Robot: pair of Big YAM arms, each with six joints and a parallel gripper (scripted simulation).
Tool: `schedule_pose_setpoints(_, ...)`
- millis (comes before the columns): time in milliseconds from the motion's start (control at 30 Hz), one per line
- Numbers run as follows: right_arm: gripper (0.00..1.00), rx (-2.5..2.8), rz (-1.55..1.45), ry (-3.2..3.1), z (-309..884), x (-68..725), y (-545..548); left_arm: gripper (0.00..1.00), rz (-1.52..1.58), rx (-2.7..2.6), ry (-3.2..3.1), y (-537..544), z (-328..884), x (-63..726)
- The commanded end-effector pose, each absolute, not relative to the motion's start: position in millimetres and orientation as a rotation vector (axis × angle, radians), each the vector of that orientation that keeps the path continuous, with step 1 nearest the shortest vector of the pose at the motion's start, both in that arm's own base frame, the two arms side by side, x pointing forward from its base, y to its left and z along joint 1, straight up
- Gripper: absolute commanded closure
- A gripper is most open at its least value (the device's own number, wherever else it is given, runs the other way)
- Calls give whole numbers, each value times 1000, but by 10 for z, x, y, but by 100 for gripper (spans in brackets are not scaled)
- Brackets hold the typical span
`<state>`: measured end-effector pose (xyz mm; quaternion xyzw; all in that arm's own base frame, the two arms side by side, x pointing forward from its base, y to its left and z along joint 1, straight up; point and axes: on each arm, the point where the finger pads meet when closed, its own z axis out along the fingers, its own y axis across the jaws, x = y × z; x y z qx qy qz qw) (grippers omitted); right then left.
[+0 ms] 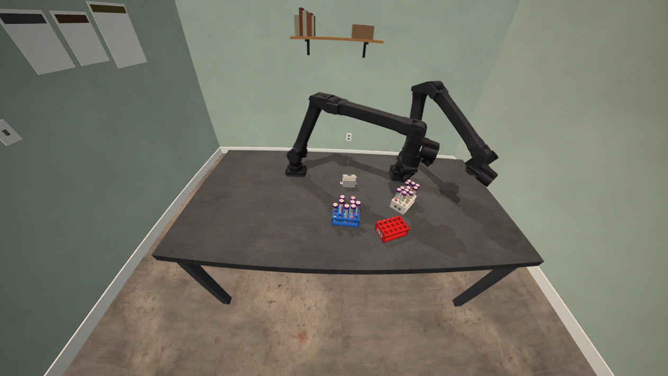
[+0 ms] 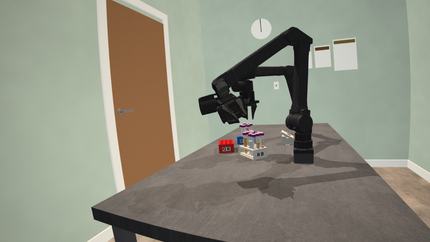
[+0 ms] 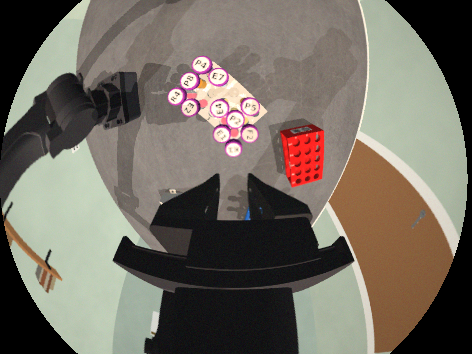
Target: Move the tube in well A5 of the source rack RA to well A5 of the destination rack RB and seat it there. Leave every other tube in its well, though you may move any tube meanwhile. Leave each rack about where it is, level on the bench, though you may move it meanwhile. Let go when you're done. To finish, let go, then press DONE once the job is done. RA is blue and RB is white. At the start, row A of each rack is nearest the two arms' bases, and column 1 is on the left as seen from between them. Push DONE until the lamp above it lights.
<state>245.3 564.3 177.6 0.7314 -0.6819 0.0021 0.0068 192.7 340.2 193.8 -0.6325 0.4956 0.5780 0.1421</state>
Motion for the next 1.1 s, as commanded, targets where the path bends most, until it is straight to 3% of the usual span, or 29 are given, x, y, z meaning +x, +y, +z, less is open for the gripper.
schedule_pose_setpoints(0, 70, 2330, -21, -2167, 2046, 2447, 5636, 70, 1648, -1829, 1400, 3450, 2036, 1992)
schedule_pose_setpoints(933, 70, 2337, -28, -2174, 2096, 2451, 5647, 70, 1648, -1829, 1400, 3450, 2036, 1992)
schedule_pose_setpoints(967, 100, 2268, -24, -2235, 2036, 2532, 5580, 70, 1648, -1829, 1400, 3450, 2036, 1992)
schedule_pose_setpoints(1067, 100, 2153, -26, -2345, 2009, 2598, 5525, 70, 1648, -1829, 1400, 3450, 2036, 1992)
